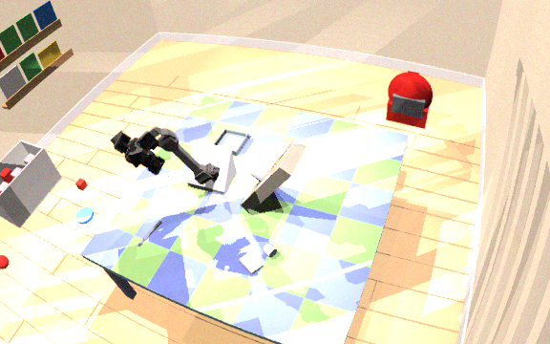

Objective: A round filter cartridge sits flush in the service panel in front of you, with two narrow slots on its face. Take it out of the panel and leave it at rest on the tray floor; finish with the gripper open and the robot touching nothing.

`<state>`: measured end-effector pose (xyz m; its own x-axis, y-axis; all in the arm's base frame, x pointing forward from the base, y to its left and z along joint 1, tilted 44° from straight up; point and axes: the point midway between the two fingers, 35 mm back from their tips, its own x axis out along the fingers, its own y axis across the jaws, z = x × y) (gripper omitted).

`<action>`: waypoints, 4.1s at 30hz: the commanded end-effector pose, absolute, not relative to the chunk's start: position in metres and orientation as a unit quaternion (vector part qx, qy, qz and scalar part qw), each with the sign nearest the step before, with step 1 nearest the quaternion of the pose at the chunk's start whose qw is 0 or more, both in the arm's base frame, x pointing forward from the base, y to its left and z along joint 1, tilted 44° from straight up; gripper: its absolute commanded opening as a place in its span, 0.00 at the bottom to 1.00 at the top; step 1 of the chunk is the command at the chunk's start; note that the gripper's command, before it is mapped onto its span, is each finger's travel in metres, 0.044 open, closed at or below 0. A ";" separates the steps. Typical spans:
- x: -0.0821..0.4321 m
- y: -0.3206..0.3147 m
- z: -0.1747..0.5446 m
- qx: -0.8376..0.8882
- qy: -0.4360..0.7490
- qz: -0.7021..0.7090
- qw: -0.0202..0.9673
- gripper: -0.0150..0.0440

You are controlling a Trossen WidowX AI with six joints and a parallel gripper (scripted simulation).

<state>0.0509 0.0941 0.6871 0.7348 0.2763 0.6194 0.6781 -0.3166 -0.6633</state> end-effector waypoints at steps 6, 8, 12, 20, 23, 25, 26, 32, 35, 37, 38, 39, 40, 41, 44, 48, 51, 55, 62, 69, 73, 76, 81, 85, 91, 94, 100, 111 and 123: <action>0.154 0.009 0.652 -0.671 -0.247 -0.145 0.684 0.45; 0.180 0.002 0.636 -0.651 -0.226 -0.124 0.714 0.45; 0.230 0.000 0.598 -0.621 -0.175 -0.076 0.761 0.45; 0.315 0.031 0.493 -0.601 -0.035 0.027 0.798 0.45; 0.334 0.052 0.448 -0.607 0.020 0.063 0.792 0.45; 0.342 0.068 0.418 -0.616 0.057 0.087 0.781 0.45; 0.344 0.076 0.402 -0.622 0.074 0.098 0.773 0.45; 0.340 0.124 0.310 -0.702 0.176 0.151 0.674 0.45; 0.325 0.145 0.271 -0.753 0.210 0.166 0.601 0.45; 0.313 0.157 0.245 -0.791 0.225 0.171 0.543 0.45; 0.305 0.163 0.231 -0.812 0.231 0.171 0.508 0.45; 0.297 0.169 0.218 -0.833 0.234 0.169 0.472 0.45; 0.289 0.174 0.207 -0.854 0.234 0.166 0.434 0.45; 0.280 0.179 0.197 -0.874 0.231 0.160 0.396 0.45; 0.259 0.188 0.178 -0.917 0.215 0.139 0.306 0.45; 0.257 0.189 0.177 -0.920 0.214 0.137 0.300 0.45; 0.257 0.189 0.177 -0.920 0.214 0.137 0.300 0.45; 0.257 0.189 0.177 -0.920 0.214 0.137 0.300 0.45; 0.262 0.188 0.174 -0.919 0.215 0.139 0.300 0.45; 0.272 0.185 0.169 -0.918 0.216 0.140 0.301 0.45; 0.277 0.184 0.166 -0.918 0.216 0.141 0.301 0.45; 0.282 0.182 0.164 -0.918 0.216 0.141 0.301 0.45; 0.289 0.180 0.162 -0.918 0.216 0.140 0.301 0.45; 0.294 0.177 0.160 -0.919 0.215 0.139 0.301 0.45; 0.303 0.173 0.157 -0.919 0.214 0.137 0.301 0.45; 0.306 0.172 0.157 -0.920 0.213 0.136 0.300 0.45; 0.305 0.171 0.155 -0.920 0.213 0.136 0.300 0.45; 0.304 0.171 0.153 -0.920 0.213 0.136 0.300 0.45; 0.306 0.172 0.155 -0.920 0.213 0.136 0.300 0.45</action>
<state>0.3052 0.1712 0.1547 0.8728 -0.3137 -0.3740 -0.4746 -0.7246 -0.4997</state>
